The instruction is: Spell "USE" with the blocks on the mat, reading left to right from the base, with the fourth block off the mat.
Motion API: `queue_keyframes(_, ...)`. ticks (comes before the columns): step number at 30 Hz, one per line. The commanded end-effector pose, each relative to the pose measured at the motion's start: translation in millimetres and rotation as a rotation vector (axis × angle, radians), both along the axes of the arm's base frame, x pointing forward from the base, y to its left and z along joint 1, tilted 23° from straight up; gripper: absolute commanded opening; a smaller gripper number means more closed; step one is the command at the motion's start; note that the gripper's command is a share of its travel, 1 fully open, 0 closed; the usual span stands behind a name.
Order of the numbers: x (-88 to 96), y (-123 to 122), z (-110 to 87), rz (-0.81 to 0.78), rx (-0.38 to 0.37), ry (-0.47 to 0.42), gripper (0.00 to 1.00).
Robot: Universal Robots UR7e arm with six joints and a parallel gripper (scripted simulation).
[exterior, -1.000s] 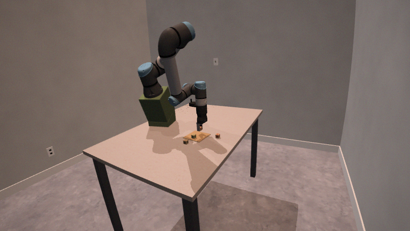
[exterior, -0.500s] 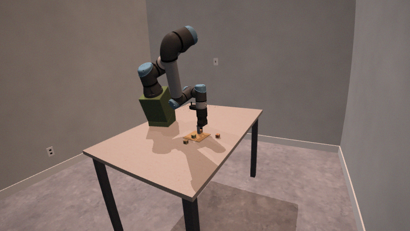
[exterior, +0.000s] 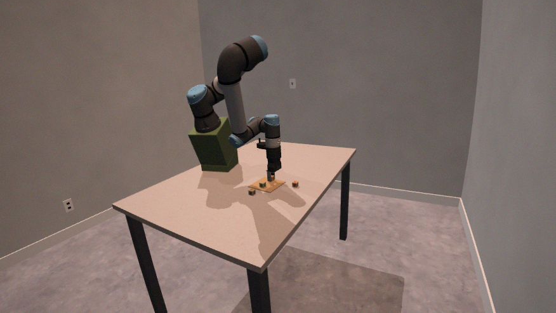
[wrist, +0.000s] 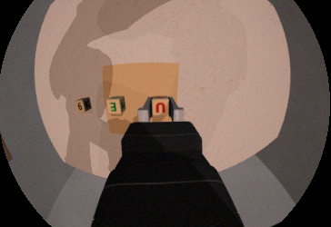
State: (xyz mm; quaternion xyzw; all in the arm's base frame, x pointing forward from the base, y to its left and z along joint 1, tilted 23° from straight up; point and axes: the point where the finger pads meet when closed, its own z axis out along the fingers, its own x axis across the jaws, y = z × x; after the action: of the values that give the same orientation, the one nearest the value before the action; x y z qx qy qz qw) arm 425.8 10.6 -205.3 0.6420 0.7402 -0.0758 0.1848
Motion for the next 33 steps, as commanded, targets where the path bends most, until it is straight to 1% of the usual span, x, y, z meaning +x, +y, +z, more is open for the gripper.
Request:
queue_keyframes(1,0.4,0.2,0.4,0.000,0.000,-0.001,0.49)
queue_keyframes(33,1.0,-1.1,-2.8,0.000,0.000,-0.001,0.49)
